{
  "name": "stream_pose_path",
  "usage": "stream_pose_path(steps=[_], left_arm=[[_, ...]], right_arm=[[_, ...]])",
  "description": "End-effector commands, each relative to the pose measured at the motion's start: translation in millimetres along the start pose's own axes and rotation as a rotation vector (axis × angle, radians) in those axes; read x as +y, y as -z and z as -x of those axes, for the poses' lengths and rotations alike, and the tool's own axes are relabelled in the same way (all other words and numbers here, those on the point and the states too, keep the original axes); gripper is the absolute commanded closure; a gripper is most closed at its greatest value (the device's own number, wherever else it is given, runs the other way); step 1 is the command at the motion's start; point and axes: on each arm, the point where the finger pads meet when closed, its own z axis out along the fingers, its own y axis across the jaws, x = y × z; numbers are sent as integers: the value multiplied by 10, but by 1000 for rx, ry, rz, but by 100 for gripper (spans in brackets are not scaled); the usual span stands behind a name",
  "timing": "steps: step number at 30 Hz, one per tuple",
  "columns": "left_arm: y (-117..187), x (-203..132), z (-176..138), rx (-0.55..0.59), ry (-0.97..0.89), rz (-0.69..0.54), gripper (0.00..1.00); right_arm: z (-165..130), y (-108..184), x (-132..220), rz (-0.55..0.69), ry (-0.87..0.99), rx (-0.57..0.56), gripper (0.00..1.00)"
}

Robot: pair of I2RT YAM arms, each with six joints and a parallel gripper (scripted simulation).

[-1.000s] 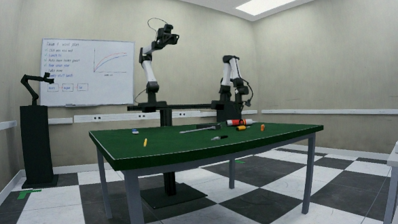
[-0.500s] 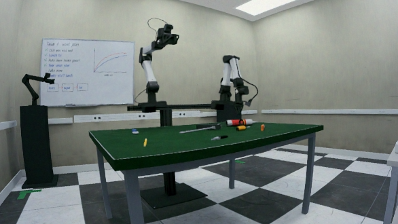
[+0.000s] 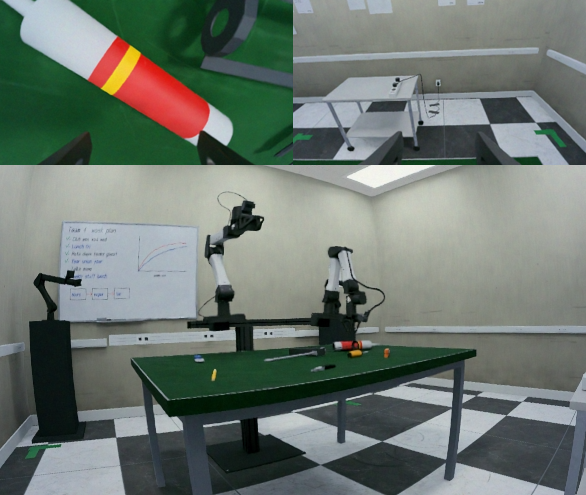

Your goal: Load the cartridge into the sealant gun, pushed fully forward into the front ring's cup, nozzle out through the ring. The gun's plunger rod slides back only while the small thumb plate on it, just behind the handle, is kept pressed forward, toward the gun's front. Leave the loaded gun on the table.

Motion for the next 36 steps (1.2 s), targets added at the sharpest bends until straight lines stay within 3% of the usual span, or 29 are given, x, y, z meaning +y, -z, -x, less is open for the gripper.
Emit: stream_pose_path(steps=[1,13,36], left_arm=[[-27,44,-88,34,-138,14,26],[28,-36,70,-7,-499,-10,26],[45,-45,87,-13,-1068,-1,26]], right_arm=[[-226,-45,21,2,-5,54,49],[-164,-24,26,3,-6,39,49],[-13,-46,37,6,-7,12,49]])
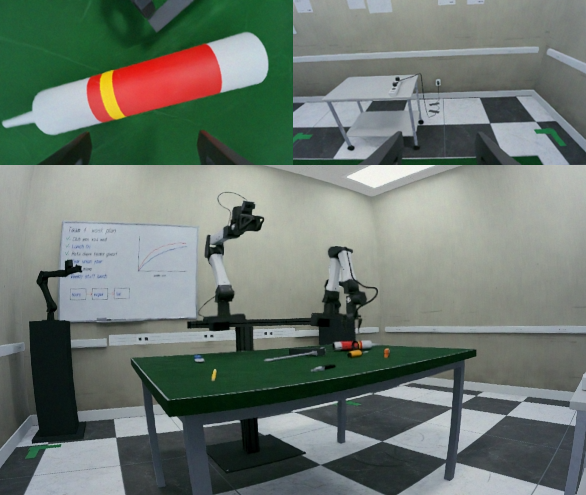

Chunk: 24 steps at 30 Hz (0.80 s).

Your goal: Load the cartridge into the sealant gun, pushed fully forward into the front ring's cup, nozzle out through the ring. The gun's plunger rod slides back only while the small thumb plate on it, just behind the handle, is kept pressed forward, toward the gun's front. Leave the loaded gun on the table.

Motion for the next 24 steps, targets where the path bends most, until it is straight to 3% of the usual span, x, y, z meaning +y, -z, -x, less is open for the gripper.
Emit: stream_pose_path(steps=[1,24], left_arm=[[38,20,55,-10,-160,0,26],[16,44,51,6,-780,0,26]], right_arm=[[11,-39,38,6,-6,6,49],[117,16,7,1,-6,-21,49]])
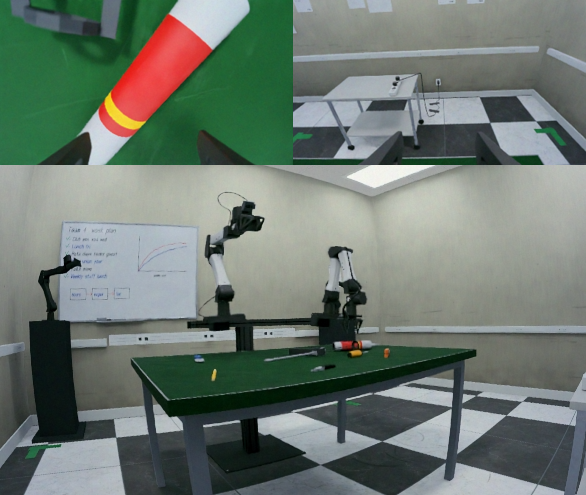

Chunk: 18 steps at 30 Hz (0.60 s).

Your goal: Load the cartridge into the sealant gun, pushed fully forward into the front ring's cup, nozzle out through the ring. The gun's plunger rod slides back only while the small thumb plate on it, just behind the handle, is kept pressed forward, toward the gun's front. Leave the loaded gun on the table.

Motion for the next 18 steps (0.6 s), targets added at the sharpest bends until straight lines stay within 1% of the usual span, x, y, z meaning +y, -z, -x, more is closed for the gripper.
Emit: stream_pose_path(steps=[1,4,6,9,14,17,18], left_arm=[[22,39,9,1,-171,1,26],[31,47,16,1,-262,5,26],[31,47,16,1,-262,5,26],[31,76,23,5,-353,7,26],[10,26,8,5,-500,-5,26],[25,99,32,2,-587,14,26],[11,59,13,2,-613,3,26]], right_arm=[[121,19,5,1,-5,-22,49],[110,8,-4,-1,-6,-21,49],[110,8,-4,-1,-6,-21,49],[91,-8,-14,-4,-5,-17,49],[41,-41,-9,-2,-6,-6,49],[19,-46,2,1,-6,-1,49],[16,-46,2,1,-6,-1,49]])
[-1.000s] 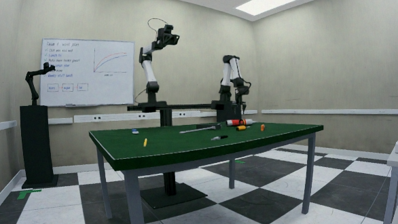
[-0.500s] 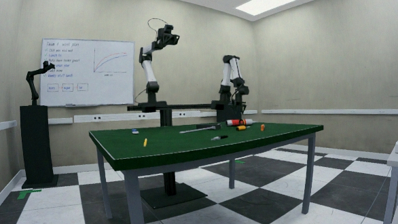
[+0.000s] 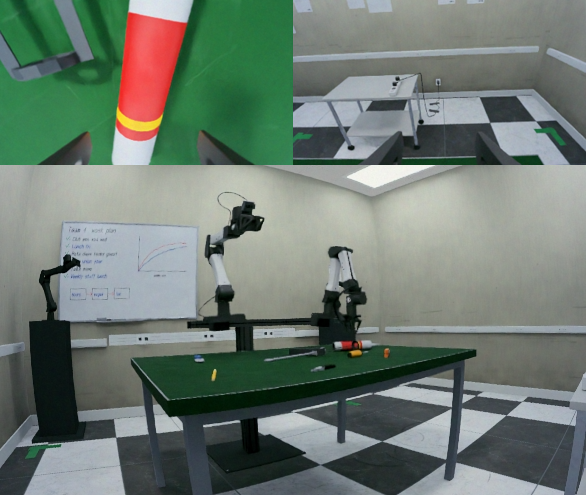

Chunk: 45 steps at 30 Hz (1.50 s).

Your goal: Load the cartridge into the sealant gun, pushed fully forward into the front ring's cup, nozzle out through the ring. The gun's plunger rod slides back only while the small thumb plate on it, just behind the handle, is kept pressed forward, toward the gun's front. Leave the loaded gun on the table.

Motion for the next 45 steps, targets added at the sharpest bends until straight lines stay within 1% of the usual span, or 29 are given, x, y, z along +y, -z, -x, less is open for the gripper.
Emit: stream_pose_path(steps=[1,3,5,7,9,12,17,19,23,25,32,33,35,40,42,45], left_arm=[[3,33,-17,-2,-165,-5,26],[20,67,-29,2,-212,5,26],[20,67,-29,2,-212,5,26],[29,80,-31,4,-229,10,26],[25,78,-34,6,-228,11,26],[8,20,-6,2,-195,-1,26],[4,-1,1,2,-171,-7,26],[-55,-68,3,-1,-160,-17,26],[-66,21,-1,3,-163,7,26],[-115,-41,-5,2,-157,-6,26],[-215,-20,-6,2,-168,-1,26],[-225,28,-11,5,-172,9,26],[-254,-34,-2,0,-168,-4,26],[-295,25,-2,2,-173,9,26],[-337,-34,1,-1,-169,-2,26],[-362,26,-12,2,-168,10,26]], right_arm=[[3,-48,9,2,-6,1,49],[-14,-43,9,2,-5,8,49],[-14,-43,9,2,-5,8,49],[36,16,14,4,-5,-6,49],[68,65,18,5,-5,-17,49],[4,21,20,6,-5,0,49],[-17,24,25,7,-5,4,49],[-17,24,26,7,-5,4,49],[-17,24,26,7,-5,4,49],[-17,24,26,7,-5,4,49],[-17,24,26,7,-5,4,49],[-17,24,26,7,-5,4,49],[-17,24,26,7,-5,4,49],[-17,24,26,7,-5,4,49],[-17,24,26,7,-5,4,49],[-17,24,26,7,-5,4,49]])
